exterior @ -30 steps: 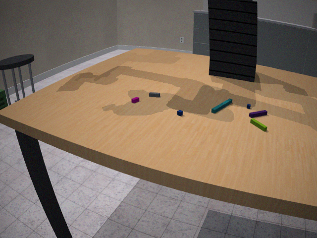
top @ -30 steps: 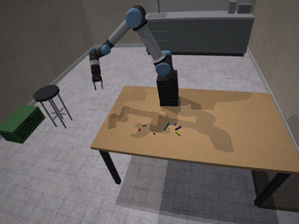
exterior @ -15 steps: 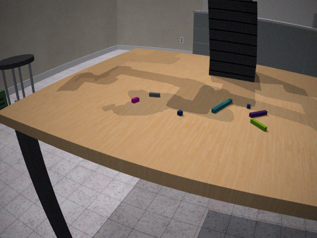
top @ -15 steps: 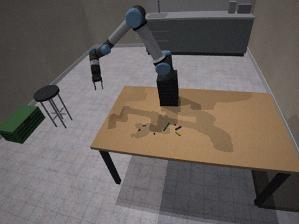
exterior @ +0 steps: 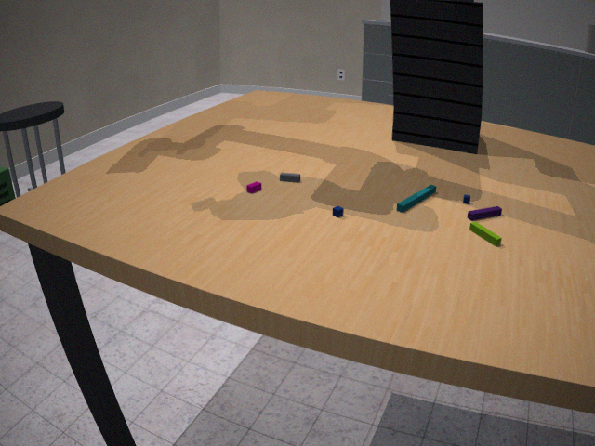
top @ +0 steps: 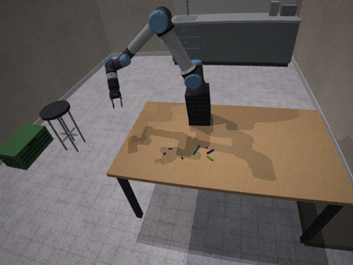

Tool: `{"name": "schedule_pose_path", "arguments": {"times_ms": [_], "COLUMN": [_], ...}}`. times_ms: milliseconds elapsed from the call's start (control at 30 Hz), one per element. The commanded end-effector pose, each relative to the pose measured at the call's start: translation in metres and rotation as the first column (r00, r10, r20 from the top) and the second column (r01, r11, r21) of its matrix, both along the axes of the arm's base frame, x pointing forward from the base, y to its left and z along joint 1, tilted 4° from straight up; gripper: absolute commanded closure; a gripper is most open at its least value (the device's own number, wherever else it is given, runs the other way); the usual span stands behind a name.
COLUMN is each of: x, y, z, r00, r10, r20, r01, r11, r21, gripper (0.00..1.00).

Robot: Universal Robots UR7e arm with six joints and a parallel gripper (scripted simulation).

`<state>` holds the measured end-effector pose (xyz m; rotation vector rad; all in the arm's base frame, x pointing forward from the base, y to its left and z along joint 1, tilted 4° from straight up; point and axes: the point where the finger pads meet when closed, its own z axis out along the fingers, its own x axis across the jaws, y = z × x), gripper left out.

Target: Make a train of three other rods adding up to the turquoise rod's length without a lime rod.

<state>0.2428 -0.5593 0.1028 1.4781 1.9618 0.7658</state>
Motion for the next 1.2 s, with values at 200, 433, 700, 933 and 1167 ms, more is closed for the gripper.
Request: {"name": "schedule_pose_path", "arguments": {"times_ms": [200,433,700,933,1167], "x": [0.047,0.083,0.125,0.158,0.184], "y": [0.032,0.062,0.106,0.149,0.192], "z": [-0.035,-0.062,-0.097,-0.127,-0.154], "r00": [0.994,0.98,0.95,0.912,0.869], "r10": [0.091,0.165,0.257,0.334,0.399], "r20": [-0.06,-0.11,-0.177,-0.237,-0.294], "r01": [-0.09,-0.162,-0.251,-0.327,-0.395], "r11": [0.996,0.986,0.966,0.943,0.916], "r21": [0.024,0.039,0.056,0.067,0.074], "gripper": [0.0,0.0,0.0,0.0,0.0]}}
